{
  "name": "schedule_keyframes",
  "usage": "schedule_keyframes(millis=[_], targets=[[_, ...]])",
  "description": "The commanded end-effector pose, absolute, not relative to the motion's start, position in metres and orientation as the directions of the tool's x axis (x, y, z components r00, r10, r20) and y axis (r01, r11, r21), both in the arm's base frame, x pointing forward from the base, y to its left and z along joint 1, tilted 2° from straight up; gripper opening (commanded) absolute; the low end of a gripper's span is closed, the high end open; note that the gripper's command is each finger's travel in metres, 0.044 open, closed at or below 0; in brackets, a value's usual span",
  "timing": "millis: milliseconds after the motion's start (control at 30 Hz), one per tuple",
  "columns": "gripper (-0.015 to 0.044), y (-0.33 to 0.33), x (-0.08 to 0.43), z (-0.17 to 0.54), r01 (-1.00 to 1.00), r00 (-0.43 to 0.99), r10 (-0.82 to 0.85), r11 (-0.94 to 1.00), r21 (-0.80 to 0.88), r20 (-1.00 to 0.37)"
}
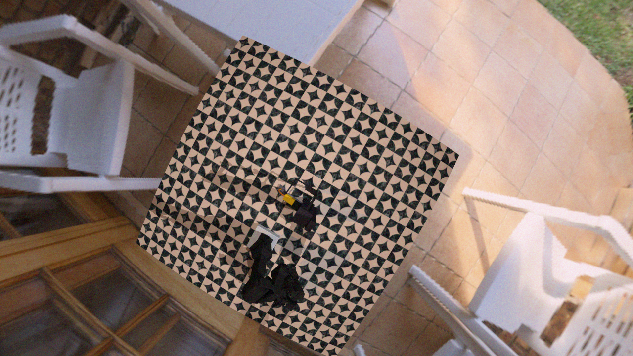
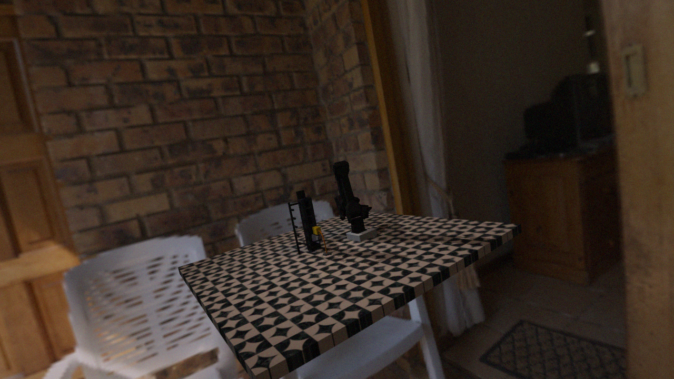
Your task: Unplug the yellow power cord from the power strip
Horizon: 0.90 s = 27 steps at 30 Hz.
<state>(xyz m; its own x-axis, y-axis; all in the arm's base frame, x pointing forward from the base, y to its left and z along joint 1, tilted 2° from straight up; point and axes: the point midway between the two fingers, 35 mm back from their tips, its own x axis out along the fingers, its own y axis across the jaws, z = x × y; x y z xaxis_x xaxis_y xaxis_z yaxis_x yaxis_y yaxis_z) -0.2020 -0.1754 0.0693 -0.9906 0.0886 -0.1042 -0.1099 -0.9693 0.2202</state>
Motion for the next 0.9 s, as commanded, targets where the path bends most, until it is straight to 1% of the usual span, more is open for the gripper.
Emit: schedule_keyframes(millis=[0,200,400,667,867], targets=[[0.0160,-0.219,-0.189,0.073,0.044,-0.988,-0.064,-0.989,0.144,-0.141],[0.0160,-0.275,-0.160,0.081,0.266,-0.945,-0.270,-0.963,0.046,-0.185],[0.0160,-0.326,-0.117,0.096,0.486,-0.856,-0.469,-0.873,-0.031,-0.216],[0.0160,-0.378,-0.042,0.124,0.736,-0.673,-0.697,-0.665,-0.129,-0.246],[0.0160,-0.401,0.021,0.149,0.864,-0.502,-0.825,-0.463,-0.198,-0.260]])
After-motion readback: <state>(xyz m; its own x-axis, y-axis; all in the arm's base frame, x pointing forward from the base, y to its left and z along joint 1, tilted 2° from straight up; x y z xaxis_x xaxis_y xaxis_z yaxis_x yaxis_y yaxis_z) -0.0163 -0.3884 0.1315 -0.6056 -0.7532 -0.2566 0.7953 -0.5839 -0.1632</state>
